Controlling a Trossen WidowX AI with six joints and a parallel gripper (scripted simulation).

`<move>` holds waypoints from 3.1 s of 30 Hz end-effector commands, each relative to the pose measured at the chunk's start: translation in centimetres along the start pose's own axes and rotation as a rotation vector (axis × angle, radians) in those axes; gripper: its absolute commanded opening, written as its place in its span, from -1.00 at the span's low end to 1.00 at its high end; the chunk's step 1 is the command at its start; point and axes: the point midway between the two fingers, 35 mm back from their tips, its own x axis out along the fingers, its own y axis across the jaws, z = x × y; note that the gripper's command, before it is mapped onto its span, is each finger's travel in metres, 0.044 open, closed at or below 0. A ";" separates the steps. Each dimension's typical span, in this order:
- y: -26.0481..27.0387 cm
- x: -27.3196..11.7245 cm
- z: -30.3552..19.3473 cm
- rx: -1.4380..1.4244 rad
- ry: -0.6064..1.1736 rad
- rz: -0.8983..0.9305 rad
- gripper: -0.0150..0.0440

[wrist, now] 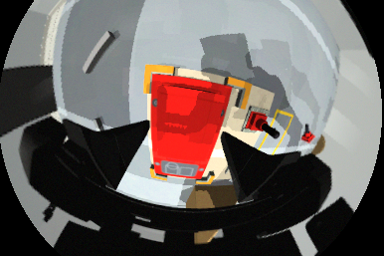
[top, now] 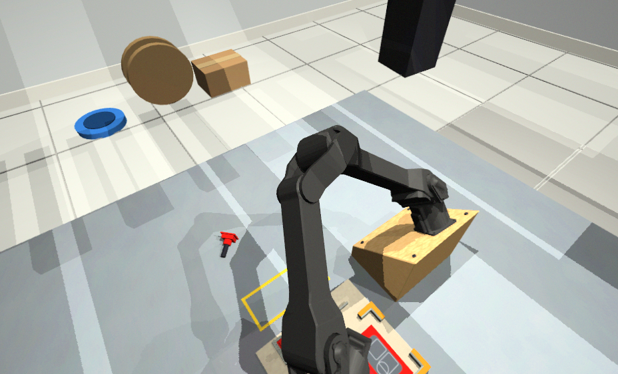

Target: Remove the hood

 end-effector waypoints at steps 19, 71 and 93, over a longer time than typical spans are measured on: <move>0.0 1.3 -0.1 -0.007 0.001 -0.007 1.00; 0.0 -1.1 0.0 0.000 0.000 0.001 -0.49; 0.1 -6.1 0.0 -0.001 0.001 0.004 -0.49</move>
